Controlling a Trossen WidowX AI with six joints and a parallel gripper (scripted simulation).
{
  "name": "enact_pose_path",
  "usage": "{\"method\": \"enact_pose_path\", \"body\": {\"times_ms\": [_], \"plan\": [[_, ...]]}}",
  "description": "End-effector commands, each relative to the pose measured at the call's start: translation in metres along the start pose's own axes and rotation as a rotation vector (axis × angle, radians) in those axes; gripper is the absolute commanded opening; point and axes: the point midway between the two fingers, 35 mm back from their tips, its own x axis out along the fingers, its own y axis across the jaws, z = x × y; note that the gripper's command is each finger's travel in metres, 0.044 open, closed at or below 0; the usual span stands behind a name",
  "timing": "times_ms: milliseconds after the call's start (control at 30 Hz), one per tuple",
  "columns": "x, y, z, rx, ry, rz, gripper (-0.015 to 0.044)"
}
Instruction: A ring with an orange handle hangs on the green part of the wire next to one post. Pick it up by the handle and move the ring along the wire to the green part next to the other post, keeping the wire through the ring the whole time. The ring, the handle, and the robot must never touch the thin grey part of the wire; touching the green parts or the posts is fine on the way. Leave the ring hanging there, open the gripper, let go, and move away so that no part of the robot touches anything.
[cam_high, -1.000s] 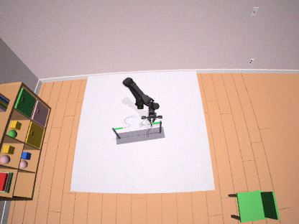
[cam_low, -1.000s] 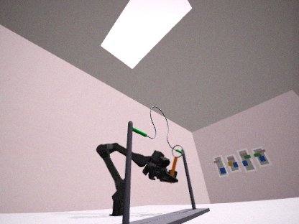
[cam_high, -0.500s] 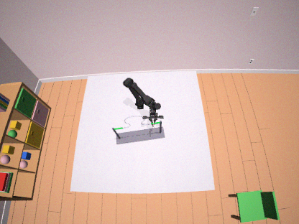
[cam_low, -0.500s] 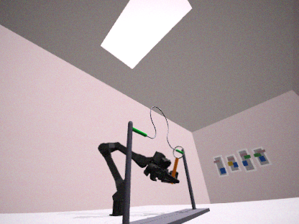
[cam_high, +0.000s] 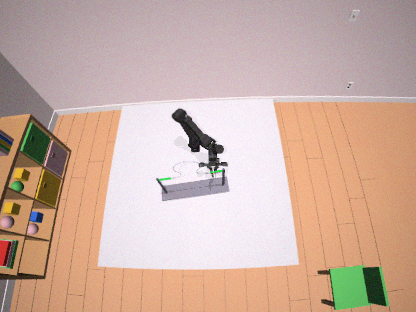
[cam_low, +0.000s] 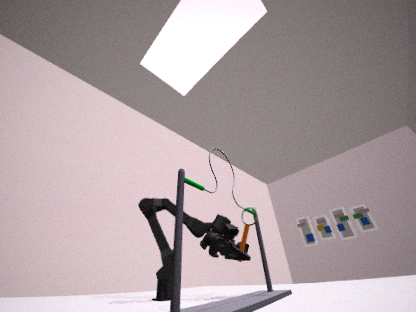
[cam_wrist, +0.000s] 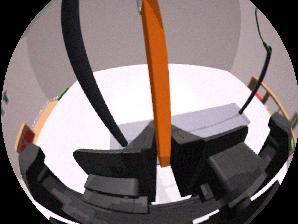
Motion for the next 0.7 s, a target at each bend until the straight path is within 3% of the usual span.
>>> {"method": "enact_pose_path", "body": {"times_ms": [0,367,667], "plan": [[0.0003,-0.0006,-0.0004,0.004,-0.002,-0.005,-0.015],[0.0003,-0.0006,-0.0004,0.004,-0.002,-0.005,-0.015],[0.0002,0.0,-0.0003,0.0,-0.001,0.0,0.0086]]}}
